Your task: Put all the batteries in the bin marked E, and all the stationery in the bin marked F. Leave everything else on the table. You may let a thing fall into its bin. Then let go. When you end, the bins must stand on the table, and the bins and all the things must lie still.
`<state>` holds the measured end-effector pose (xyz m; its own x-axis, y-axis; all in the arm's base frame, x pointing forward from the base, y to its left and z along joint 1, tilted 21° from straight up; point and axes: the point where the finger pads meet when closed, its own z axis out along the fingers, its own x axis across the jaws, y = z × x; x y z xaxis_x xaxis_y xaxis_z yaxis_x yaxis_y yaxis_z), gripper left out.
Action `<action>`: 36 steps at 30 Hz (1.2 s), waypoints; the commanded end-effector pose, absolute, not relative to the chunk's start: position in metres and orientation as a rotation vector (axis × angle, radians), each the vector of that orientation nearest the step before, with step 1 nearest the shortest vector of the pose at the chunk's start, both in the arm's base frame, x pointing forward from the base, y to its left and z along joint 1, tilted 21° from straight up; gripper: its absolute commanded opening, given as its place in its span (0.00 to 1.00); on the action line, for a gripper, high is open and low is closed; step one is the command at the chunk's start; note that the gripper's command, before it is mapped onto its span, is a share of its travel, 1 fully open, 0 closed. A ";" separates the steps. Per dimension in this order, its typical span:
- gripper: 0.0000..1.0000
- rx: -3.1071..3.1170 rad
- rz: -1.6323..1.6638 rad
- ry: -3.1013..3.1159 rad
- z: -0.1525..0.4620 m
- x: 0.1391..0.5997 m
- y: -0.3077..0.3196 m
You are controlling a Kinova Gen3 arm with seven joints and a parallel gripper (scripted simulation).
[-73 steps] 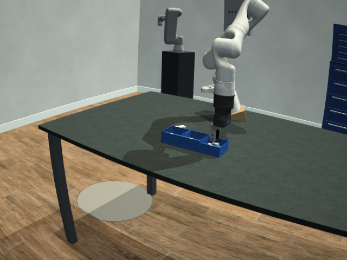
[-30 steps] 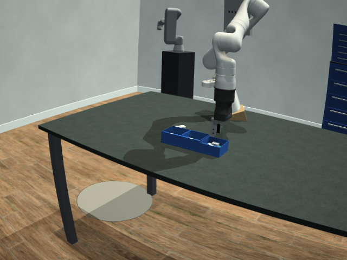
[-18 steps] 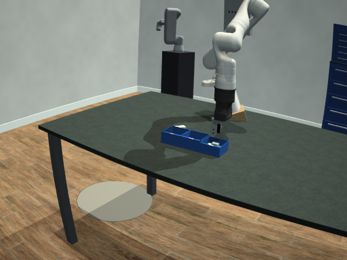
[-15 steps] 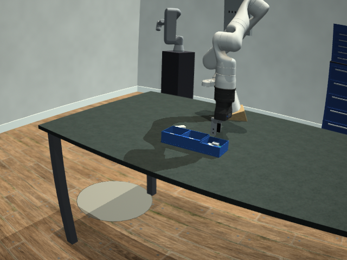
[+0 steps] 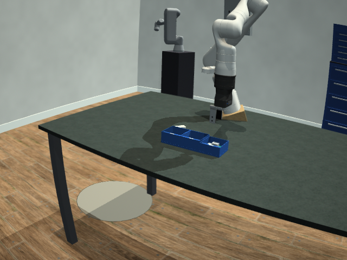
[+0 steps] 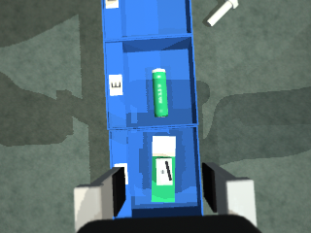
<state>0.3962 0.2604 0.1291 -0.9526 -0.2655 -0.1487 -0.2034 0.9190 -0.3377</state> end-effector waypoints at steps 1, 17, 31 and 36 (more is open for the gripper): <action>1.00 -0.364 -0.471 2.885 0.146 0.391 0.270; 1.00 -0.362 -0.472 2.885 0.198 0.378 0.285; 1.00 -0.370 -0.468 2.886 0.207 0.376 0.289; 1.00 -0.370 -0.468 2.886 0.207 0.376 0.289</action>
<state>0.3765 0.2882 0.2056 -0.9505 -0.2723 -0.1494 -0.2111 0.9192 -0.3325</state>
